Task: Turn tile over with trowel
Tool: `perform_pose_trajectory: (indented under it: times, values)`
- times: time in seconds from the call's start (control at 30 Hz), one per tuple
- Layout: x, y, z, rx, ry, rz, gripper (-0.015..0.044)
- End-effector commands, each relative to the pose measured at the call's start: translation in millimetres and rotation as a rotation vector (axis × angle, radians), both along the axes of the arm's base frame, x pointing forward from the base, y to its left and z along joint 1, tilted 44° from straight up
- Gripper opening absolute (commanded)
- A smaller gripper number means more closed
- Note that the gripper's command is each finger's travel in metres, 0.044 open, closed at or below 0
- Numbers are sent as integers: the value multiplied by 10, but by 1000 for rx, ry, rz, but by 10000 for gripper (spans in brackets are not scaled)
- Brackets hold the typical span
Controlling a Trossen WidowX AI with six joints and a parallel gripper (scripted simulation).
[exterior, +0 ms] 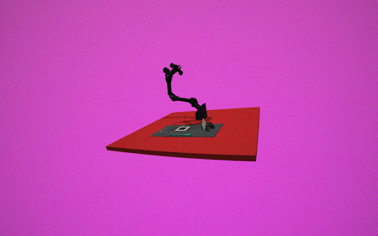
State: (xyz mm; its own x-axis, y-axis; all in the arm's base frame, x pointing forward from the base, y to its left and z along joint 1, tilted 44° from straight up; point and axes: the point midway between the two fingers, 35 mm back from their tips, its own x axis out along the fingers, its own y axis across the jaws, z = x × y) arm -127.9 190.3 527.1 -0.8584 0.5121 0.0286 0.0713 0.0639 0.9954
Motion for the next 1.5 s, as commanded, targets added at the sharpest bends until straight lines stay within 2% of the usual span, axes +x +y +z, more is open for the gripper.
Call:
perform_pose_trajectory:
  times: [0.0,0.77,1.47]
  values:
    - [66,234,-114,21,-47,-54,100]
    - [638,1455,-980,160,-478,-303,100]
    - [1388,2071,-2001,193,-987,-358,100]
